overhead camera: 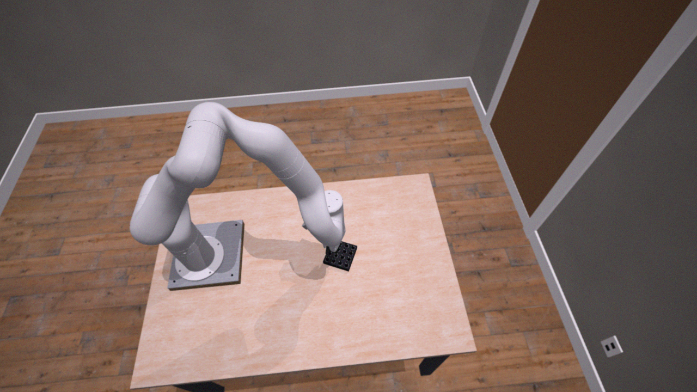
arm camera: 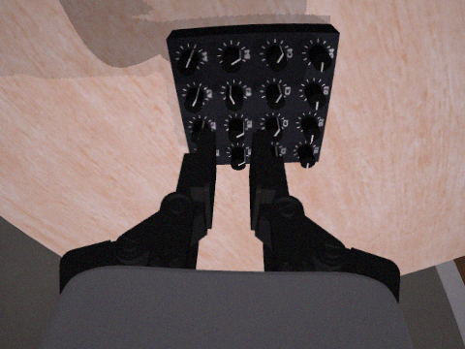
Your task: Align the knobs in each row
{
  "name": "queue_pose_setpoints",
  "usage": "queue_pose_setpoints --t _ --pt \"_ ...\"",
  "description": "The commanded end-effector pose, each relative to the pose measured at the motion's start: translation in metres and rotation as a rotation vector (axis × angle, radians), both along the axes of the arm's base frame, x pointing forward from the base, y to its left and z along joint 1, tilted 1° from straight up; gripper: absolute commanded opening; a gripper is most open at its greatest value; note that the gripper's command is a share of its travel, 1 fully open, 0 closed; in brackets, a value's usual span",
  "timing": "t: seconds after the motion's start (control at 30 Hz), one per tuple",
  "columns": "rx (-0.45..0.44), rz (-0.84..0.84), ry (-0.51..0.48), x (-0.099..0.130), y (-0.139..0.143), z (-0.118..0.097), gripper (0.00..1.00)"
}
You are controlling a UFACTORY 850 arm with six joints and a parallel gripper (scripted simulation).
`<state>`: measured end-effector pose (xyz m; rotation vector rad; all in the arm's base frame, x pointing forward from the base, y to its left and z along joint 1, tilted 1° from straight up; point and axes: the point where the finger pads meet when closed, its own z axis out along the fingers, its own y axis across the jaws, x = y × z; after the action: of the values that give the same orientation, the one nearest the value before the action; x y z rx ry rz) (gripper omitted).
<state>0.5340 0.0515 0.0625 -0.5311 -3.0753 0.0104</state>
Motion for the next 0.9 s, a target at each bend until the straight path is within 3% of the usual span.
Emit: queue_pose_setpoints --t 0.0,0.87 --pt "0.0 0.0 -0.002 0.001 0.0 0.0 0.19" --pt "0.001 0.0 -0.002 0.0 0.0 -0.02 0.19"
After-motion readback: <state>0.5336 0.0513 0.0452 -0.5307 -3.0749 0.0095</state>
